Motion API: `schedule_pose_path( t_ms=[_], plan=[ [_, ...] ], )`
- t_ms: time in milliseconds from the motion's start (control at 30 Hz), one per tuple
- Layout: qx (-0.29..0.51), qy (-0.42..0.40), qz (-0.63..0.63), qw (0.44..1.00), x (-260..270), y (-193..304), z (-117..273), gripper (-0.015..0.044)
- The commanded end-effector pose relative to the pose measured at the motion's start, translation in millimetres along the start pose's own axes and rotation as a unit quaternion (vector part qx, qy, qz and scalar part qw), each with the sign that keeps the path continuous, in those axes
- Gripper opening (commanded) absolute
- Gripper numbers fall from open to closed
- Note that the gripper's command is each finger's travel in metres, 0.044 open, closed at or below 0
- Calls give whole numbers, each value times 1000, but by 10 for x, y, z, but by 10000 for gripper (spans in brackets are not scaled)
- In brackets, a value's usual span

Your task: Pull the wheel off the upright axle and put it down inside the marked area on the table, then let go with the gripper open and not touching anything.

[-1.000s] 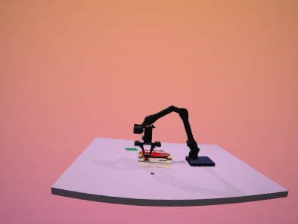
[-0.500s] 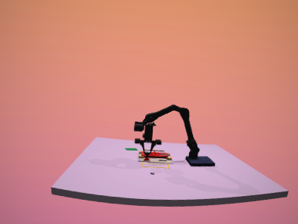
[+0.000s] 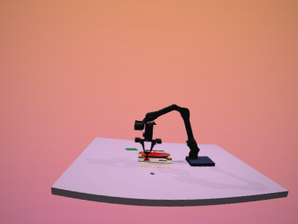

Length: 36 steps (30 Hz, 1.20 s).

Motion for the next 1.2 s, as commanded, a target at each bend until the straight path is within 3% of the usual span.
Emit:
schedule_pose_path(
  t_ms=[0,900,1167],
  plan=[
    [1,-5,0,1000,7,3,45,0],
    [0,-3,-2,1000,-3,0,359,0],
    [5,-4,0,1000,-73,387,392,0]
  ],
)
Point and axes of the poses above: the point midway between the two fingers, 35 mm back from their tips, its own z axis back along the fingers, its own x axis across the jaws, y = z × x, the point moved 3 cm from there along z, back along the fingers, and after that the axes turned 13 degrees about z, right-handed, at the moved point
